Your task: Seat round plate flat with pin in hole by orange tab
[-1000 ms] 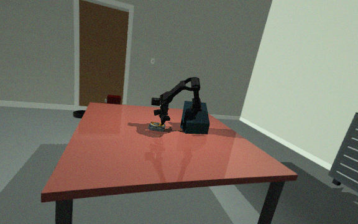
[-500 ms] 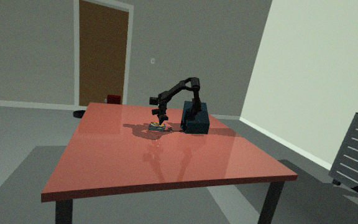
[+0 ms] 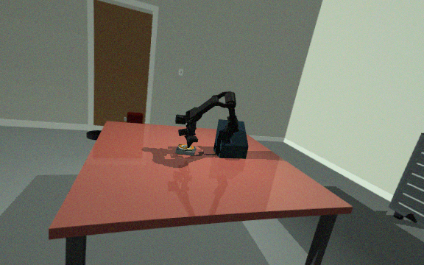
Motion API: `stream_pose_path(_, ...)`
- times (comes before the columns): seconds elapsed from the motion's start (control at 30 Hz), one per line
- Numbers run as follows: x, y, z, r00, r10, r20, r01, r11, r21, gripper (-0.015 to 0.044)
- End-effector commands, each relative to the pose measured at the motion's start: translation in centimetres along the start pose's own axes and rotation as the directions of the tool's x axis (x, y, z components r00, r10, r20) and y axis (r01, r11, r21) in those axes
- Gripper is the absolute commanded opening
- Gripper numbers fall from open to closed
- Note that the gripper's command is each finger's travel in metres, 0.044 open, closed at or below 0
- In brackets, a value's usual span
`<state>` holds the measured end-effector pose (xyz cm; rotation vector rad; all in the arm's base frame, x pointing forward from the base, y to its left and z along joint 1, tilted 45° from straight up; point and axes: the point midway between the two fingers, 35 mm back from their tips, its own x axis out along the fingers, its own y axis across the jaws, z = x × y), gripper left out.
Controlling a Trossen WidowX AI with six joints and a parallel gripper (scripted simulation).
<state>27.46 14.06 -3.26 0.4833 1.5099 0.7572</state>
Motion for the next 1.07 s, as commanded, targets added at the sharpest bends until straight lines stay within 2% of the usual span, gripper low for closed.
stream_pose_path(0.0,0.1,-0.1,0.3,1.000,0.003,-0.003,-0.003,1.000,0.005,0.0000)
stream_pose_path(0.17,-0.1,-0.1,0.5,1.000,0.002,-0.003,-0.002,1.000,0.005,0.0000)
stream_pose_path(0.47,-4.0,-0.4,0.0,1.000,0.000,-0.003,0.000,1.000,0.005,0.0000)
stream_pose_path(1.03,-3.4,-0.6,-0.1,1.000,0.005,-0.005,-0.005,1.000,0.018,0.0000)
